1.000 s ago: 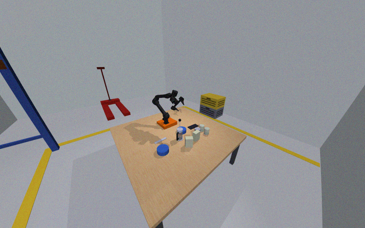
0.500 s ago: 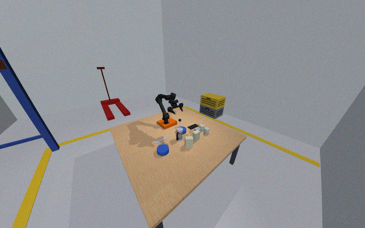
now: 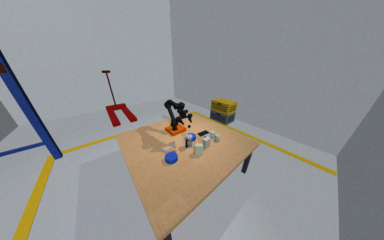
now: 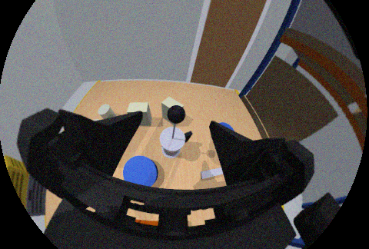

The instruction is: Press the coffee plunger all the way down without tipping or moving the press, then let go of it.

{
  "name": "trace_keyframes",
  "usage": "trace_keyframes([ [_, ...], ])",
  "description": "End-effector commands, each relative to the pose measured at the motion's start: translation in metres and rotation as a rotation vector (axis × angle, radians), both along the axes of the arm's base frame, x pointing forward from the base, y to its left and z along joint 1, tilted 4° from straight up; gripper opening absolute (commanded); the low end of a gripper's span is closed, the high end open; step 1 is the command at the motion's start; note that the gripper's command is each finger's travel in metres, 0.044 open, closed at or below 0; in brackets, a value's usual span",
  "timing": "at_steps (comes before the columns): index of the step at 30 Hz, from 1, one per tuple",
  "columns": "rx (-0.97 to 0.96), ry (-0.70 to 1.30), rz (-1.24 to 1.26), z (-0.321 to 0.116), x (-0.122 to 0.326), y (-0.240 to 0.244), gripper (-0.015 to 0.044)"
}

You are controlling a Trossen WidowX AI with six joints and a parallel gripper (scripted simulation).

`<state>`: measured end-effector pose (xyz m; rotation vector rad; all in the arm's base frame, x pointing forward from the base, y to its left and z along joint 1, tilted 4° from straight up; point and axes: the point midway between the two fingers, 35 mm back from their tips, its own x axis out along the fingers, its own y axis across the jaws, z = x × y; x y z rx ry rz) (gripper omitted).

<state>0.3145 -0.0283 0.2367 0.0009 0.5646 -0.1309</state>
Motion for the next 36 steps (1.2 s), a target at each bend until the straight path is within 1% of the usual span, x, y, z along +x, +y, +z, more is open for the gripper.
trace_keyframes([
  [1, -0.002, 0.002, 0.008, -0.004, 0.005, 0.0, 0.044],
  [22, -0.002, 0.0, 0.008, -0.022, 0.03, -0.004, 0.044],
  [34, -0.002, 0.0, 0.008, -0.022, 0.03, -0.004, 0.0125],
  [36, -0.002, 0.0, 0.008, -0.022, 0.03, -0.004, 0.0122],
])
